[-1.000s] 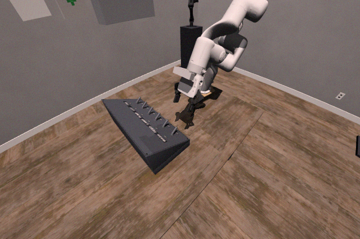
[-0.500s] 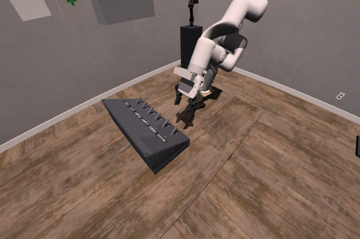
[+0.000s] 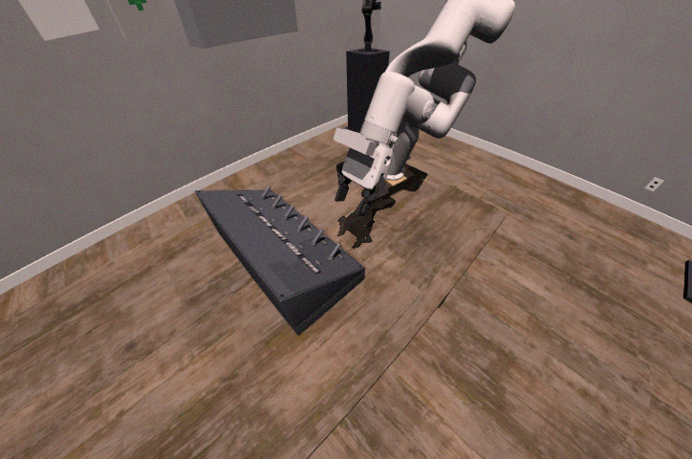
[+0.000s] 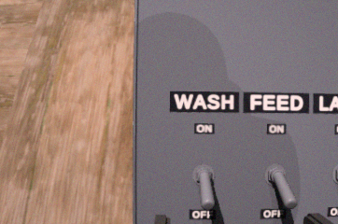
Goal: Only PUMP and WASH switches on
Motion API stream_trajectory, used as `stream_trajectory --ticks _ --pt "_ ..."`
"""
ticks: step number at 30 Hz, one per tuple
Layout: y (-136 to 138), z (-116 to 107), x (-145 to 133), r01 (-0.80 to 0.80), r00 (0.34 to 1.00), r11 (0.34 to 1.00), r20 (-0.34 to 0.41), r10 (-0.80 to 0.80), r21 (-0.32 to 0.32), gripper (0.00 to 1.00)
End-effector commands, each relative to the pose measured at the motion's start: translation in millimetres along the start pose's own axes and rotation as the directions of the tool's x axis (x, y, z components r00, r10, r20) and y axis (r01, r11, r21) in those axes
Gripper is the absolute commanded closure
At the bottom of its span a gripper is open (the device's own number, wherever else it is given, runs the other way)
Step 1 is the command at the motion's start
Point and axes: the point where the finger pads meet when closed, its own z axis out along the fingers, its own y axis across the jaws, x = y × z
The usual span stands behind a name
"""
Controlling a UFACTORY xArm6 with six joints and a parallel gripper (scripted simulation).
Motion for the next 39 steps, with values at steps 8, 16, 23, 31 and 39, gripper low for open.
stream_trajectory --ticks 8,16,23,31,39 --pt "-1 -1 2 0.000 1.000 1.000 -0.004 0.000 0.001 0.23" --pt "23 -2 6 0.000 1.000 1.000 -0.003 0.000 0.000 0.23" --pt "29 0 7 0.000 1.000 1.000 -0.003 0.000 0.001 0.00" --pt "29 27 7 0.000 1.000 1.000 -0.003 0.000 0.001 0.00" --pt "29 54 7 0.000 1.000 1.000 -0.003 0.000 0.001 0.00"
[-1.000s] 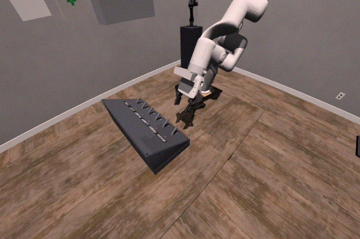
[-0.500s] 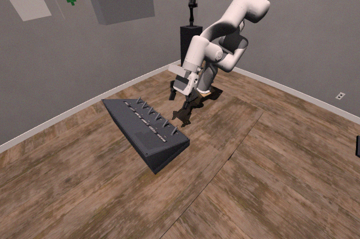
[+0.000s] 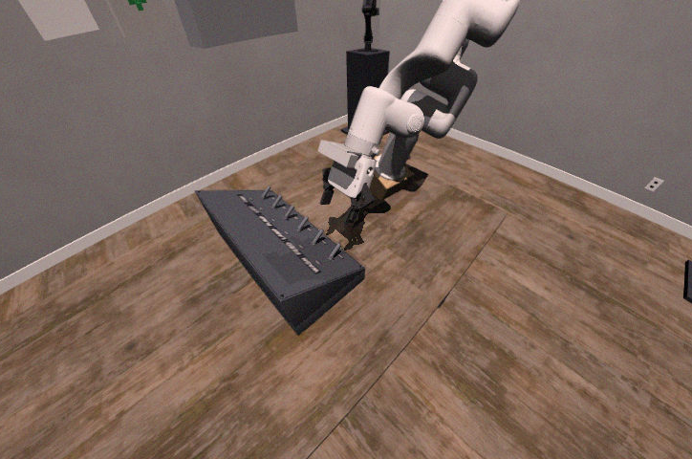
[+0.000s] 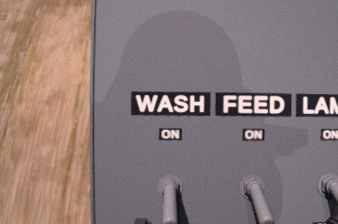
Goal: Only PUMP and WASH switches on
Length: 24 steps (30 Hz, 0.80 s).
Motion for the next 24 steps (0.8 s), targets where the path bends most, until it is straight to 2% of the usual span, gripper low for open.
stream_trajectory --ticks 1,8,24 --pt "-2 20 4 0.001 1.000 1.000 -0.009 -0.001 0.015 0.00" --pt "-2 31 4 0.001 1.000 1.000 -0.009 -0.001 0.015 0.00" --pt "-2 32 4 0.001 1.000 1.000 -0.009 -0.001 0.015 0.00"
